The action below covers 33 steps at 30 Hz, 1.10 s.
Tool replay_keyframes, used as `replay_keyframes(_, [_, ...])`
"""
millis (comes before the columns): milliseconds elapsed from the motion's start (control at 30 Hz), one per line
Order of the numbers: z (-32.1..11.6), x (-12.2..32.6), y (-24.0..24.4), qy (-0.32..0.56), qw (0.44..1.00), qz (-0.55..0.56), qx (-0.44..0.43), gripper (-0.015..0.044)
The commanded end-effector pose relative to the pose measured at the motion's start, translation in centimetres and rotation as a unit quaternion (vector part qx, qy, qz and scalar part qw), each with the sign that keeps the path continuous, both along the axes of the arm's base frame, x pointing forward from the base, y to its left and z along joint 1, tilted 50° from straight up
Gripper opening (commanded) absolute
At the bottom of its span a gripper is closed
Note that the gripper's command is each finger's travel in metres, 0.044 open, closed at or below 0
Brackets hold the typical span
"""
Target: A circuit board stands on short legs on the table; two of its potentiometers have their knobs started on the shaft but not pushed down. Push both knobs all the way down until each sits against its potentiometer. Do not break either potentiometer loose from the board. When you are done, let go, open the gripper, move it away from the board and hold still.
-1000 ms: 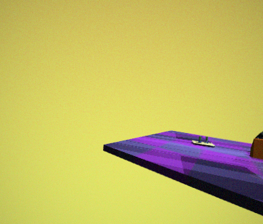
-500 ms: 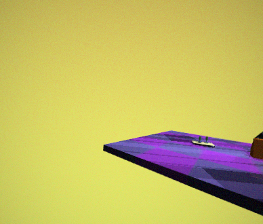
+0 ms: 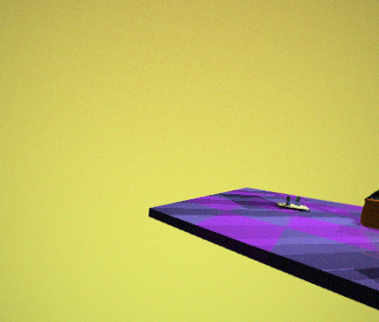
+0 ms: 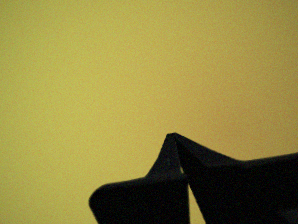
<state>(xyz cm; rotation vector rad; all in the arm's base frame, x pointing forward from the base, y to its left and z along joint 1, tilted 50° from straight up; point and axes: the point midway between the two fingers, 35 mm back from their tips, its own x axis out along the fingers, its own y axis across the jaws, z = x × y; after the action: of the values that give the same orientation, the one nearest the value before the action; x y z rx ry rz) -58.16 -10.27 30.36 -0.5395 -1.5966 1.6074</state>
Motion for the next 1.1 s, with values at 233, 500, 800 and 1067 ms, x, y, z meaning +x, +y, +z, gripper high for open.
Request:
replay_keyframes(233, [3.8, 1.5, -3.9, 0.050, 0.996, 0.074, -0.016, 0.0000])
replay_keyframes(500, [6.3, 3.0, -6.8, 0.083, 0.987, 0.133, -0.034, 0.0000])
replay_keyframes(800, [9.0, 5.0, -9.9, 0.115, 0.972, 0.196, -0.057, 0.0000])
replay_keyframes(1067, [11.2, 7.1, -12.4, 0.142, 0.953, 0.254, -0.081, 0.0000])
